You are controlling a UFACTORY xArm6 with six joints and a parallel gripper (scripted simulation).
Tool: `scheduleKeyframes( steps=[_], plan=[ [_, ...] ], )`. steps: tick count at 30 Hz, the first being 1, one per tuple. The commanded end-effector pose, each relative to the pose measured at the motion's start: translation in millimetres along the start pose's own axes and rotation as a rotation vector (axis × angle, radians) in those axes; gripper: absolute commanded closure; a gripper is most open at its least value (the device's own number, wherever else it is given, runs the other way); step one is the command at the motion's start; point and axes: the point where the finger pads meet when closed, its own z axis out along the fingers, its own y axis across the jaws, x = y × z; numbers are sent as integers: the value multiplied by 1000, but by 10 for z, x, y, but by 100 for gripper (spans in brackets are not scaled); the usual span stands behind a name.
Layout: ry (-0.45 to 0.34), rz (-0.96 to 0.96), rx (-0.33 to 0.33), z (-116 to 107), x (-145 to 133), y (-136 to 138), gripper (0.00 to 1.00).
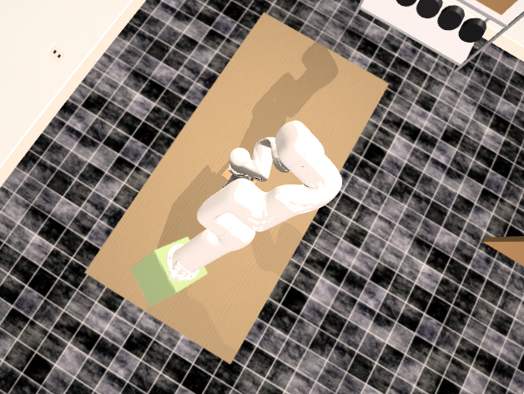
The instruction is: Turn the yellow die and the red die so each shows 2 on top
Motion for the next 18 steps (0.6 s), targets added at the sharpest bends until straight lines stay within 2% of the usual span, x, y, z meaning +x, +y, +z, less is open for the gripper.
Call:
scheduleKeyframes(
  steps=[1, 18],
  plan=[
    [-1, 0, -1, 4, -6, 2, 89],
    [-1, 0, -1, 28, -6, 2, 89]
  ],
)
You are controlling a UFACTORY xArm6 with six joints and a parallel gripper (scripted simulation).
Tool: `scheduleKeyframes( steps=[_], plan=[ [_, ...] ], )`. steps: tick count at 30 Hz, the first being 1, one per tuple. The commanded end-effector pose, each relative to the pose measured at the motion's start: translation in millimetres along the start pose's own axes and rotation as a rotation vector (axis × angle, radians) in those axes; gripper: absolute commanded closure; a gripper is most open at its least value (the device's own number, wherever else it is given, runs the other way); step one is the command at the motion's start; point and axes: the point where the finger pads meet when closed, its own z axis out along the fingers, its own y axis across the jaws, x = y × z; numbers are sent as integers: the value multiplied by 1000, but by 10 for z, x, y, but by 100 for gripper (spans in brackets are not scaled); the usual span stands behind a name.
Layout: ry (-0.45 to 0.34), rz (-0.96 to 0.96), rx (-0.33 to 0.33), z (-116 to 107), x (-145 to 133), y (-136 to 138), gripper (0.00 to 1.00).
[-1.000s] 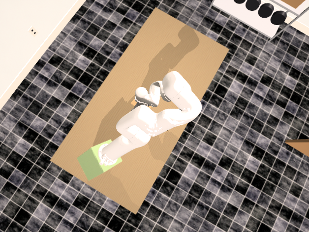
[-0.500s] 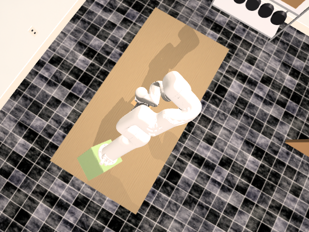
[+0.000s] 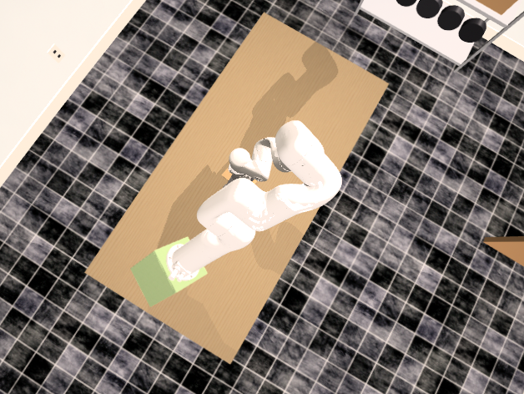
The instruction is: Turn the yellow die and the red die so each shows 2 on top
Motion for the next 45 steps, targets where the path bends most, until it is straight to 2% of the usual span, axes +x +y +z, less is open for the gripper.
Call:
scheduleKeyframes(
  steps=[1, 31, 32, 36, 37, 39, 40, 45],
  plan=[
    [-1, 0, -1, -4, -6, 2, 89],
    [-1, 0, -1, -4, -6, 2, 89],
    [-1, 0, -1, -4, -6, 2, 85],
    [-1, 0, -1, -4, -6, 2, 85],
    [-1, 0, -1, -4, -6, 2, 81],
    [-1, 0, -1, -4, -6, 2, 81],
    [-1, 0, -1, -4, -6, 2, 77],
    [-1, 0, -1, -4, -6, 2, 73]
  ],
)
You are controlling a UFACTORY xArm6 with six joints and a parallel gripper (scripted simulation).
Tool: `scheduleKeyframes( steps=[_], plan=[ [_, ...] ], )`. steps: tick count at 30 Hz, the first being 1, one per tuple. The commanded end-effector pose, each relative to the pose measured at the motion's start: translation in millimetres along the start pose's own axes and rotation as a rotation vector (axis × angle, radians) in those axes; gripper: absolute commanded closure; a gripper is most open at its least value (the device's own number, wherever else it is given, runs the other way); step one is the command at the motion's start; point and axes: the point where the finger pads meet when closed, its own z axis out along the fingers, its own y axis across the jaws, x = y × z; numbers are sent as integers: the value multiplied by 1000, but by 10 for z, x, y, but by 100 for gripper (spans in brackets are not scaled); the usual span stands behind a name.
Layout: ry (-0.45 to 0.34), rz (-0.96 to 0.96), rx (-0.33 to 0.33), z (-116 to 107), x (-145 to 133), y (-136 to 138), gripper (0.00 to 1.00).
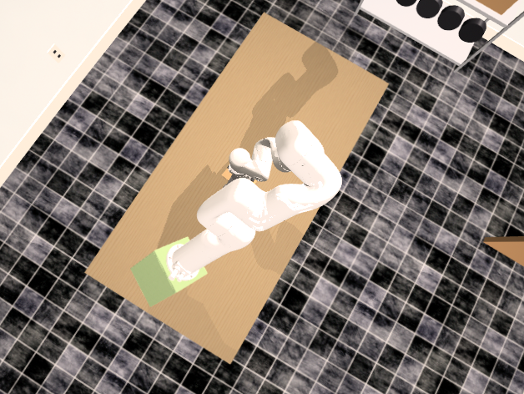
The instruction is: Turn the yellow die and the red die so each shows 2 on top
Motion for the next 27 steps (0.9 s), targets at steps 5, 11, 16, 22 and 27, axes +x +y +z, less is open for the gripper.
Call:
scheduleKeyframes(
  steps=[5, 11, 16, 22, 27],
  plan=[
    [-1, 0, -1, -4, -6, 2, 69],
    [-1, 0, -1, -4, -6, 2, 69],
    [-1, 0, -1, -43, -6, 2, 69],
    [-1, 0, -1, -278, -5, 2, 69],
    [-1, 0, -1, -443, -5, 2, 69]
  ],
)
